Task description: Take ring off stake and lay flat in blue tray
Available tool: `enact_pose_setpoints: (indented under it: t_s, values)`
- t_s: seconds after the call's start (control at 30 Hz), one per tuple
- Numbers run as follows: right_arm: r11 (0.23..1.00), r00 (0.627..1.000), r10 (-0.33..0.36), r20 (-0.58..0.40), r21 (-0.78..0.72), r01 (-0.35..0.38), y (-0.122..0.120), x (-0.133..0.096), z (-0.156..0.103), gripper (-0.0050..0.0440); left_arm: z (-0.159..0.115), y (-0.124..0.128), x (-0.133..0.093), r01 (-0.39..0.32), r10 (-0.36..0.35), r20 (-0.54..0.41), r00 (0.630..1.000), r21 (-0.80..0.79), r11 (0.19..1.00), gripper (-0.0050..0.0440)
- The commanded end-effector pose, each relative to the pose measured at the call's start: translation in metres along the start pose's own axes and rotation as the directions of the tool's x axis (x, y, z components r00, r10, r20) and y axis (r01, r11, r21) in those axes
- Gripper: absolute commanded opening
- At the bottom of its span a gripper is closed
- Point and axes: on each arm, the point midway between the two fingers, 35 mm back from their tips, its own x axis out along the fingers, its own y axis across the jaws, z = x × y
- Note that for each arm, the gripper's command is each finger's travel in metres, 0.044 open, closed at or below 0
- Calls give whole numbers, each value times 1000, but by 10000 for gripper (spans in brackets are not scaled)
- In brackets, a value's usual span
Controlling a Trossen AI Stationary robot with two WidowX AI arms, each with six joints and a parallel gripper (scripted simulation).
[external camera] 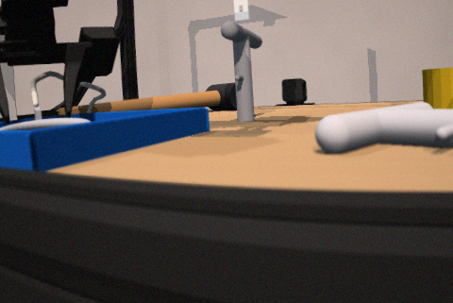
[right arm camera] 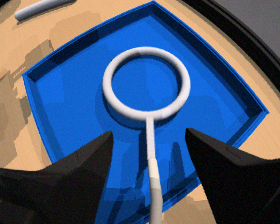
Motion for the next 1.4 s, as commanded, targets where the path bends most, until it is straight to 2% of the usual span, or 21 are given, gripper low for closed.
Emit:
enact_pose_setpoints:
  t_s: [0.0, 0.07, 0.3, 0.53, 0.8, 0.87, 1.0, 1.1, 1.17, 1.37]
  values:
    - [1000, 1000, -1, -1, 0, 1, 0, 0, 0, 360, 0, 0, 0, 2, -2, -1, 1000, -2, 1000, 400]
    - [1000, 1000, -1, -1, 0, 1, 0, 0, 0, 400, 0, 0, 0, 2, -2, -1, 1000, -2, 1000, 400]
    - [1000, 1000, -1, -1, 0, 1, 1, -7, 10, 400, 0, 0, 0, 2, -2, -1, 1000, -2, 1000, 400]
    - [1000, 1000, 4, 21, 4, -4, 4, -44, 51, 400, 0, 0, 0, 2, -2, -1, 1000, -2, 1000, 400]
    - [1000, 1000, 3, 17, 3, -3, 3, -81, 72, 400, 0, 0, 0, 2, -2, -1, 1000, -2, 1000, 400]
    - [1000, 1000, 3, 17, 3, -3, 3, -81, 72, 400, 0, 0, 0, 2, -2, -1, 1000, -2, 1000, 400]
    - [1000, 1000, 0, 0, 0, 0, 0, -99, 74, 400, 0, 0, 0, 2, -2, -1, 1000, -2, 1000, 400]
    - [1000, 1000, 0, 0, 0, 0, 0, -99, 75, 400, 0, 0, 0, 2, -2, -1, 1000, -2, 1000, 400]
    - [1000, 1000, 2, 5, -1, -2, -3, -90, 76, 400, 0, 0, 0, 2, -2, -1, 1000, -2, 1000, 400]
    - [1000, 1000, 0, -4, -4, 0, -44, -53, 108, 400, 0, 0, 0, 2, -2, -1, 1000, -2, 1000, 400]
